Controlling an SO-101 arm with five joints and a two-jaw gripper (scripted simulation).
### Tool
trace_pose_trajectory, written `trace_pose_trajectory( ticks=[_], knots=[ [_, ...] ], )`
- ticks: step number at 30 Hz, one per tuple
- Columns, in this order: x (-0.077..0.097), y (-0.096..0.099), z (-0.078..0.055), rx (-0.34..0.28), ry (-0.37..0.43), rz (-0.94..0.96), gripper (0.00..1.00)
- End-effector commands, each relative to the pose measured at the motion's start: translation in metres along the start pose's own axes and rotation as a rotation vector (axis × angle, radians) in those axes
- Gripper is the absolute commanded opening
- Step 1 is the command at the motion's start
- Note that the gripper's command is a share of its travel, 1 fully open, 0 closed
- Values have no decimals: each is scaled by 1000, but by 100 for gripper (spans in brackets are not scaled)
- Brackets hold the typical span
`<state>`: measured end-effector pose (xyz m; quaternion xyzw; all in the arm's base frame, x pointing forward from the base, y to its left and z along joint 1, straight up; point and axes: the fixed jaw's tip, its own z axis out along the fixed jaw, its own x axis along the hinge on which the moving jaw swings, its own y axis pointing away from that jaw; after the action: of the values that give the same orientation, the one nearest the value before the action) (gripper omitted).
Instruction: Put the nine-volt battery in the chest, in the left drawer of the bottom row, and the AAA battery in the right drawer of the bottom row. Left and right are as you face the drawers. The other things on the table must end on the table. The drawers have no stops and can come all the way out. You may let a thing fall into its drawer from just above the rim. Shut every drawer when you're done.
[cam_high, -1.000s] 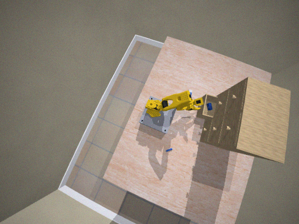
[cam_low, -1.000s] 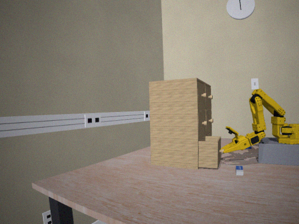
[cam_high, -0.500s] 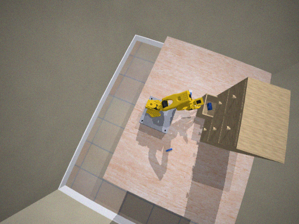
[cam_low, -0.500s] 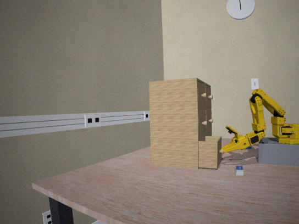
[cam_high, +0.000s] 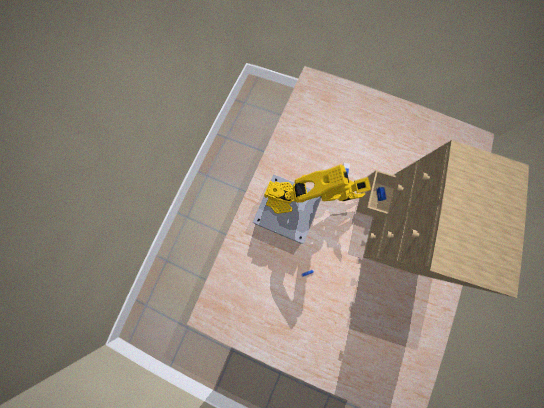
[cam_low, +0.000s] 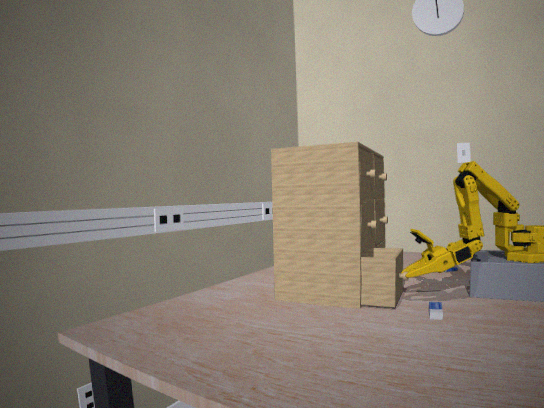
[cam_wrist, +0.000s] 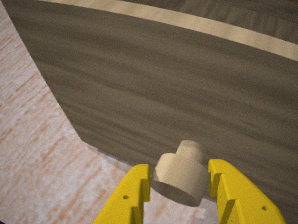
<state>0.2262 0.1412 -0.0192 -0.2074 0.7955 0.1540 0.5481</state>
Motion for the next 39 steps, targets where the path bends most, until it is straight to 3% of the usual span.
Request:
trace_pose_trajectory(
  ticks=[1, 14, 26, 39],
  knots=[
    [-4, 1, 0, -5, -10, -8, 0],
    [-4, 1, 0, -5, -10, -8, 0],
    [-2, -6, 17, 19, -10, -9, 0],
    [-6, -10, 25, 32, -10, -4, 0]
  ],
)
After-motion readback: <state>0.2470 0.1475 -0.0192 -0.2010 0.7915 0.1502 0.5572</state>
